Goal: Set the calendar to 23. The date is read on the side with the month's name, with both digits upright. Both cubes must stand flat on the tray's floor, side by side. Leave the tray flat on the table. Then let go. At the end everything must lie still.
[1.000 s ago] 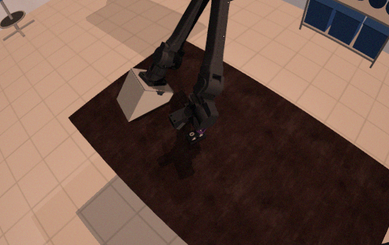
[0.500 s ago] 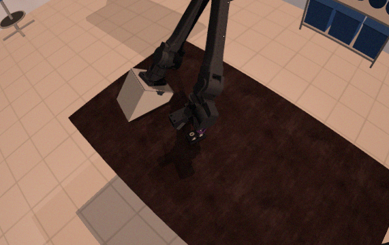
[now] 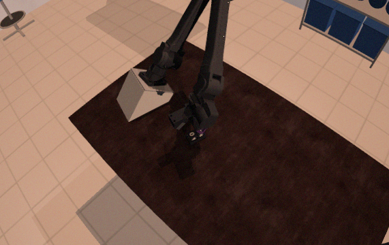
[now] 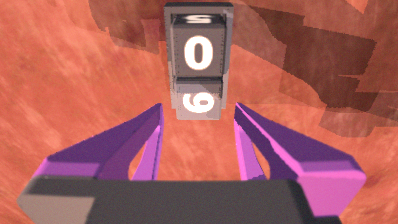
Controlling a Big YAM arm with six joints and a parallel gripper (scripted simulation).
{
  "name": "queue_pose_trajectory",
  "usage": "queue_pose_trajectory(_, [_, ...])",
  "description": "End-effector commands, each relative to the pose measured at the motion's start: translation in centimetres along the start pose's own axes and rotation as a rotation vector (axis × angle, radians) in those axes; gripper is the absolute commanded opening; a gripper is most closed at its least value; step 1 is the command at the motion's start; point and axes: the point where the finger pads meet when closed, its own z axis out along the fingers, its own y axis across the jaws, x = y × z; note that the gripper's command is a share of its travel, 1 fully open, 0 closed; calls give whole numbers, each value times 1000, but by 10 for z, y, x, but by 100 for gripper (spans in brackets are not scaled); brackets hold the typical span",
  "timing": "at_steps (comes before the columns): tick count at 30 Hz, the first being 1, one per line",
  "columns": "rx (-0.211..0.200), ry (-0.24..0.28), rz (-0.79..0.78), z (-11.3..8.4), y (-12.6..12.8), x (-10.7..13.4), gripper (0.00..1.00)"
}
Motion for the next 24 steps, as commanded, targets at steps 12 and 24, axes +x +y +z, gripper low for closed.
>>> queue_pose_trajectory(12, [-22,1,22,4,8,-7,46])
queue_pose_trajectory(24, [-3,1,-4,28,6,1,46])
